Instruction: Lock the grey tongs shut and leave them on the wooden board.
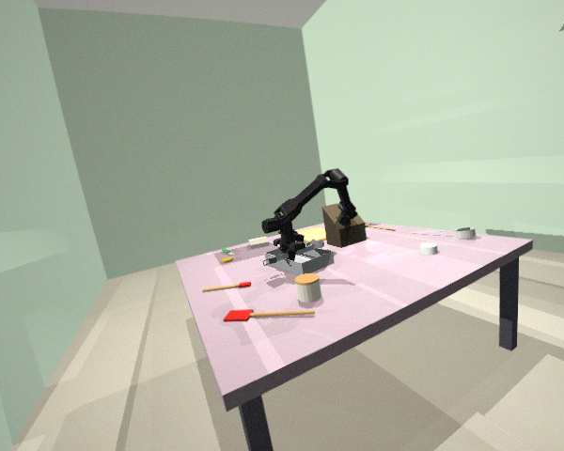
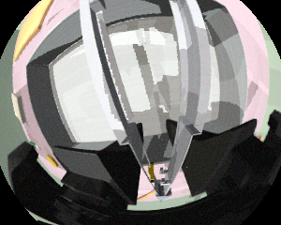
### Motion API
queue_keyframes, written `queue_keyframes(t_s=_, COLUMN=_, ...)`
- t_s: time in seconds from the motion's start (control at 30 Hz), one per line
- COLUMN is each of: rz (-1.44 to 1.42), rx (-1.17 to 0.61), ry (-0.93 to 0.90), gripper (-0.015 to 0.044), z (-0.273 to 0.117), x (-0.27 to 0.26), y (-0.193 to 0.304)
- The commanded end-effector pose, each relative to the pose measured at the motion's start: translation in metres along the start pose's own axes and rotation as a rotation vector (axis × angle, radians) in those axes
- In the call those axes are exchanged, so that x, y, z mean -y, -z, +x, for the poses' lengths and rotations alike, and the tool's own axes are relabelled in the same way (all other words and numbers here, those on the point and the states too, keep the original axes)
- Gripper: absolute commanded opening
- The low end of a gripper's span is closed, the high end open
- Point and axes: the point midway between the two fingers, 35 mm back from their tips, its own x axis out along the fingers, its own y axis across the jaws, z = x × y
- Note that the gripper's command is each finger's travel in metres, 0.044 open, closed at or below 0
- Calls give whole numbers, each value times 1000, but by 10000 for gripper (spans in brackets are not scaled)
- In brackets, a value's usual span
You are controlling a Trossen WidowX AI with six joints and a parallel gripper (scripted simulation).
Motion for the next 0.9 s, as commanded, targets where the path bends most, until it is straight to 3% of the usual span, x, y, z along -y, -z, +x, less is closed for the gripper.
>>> queue_keyframes(t_s=0.0, rz=-1, rx=0, ry=-1, gripper=102, z=0, x=0, y=0)
queue_keyframes(t_s=0.43, rz=-1, rx=0, ry=-1, gripper=15, z=0, x=0, y=0)
queue_keyframes(t_s=0.63, rz=-1, rx=0, ry=-1, gripper=-142, z=0, x=0, y=0)
queue_keyframes(t_s=0.87, rz=0, rx=1, ry=-4, gripper=-150, z=-16, x=-1, y=3)
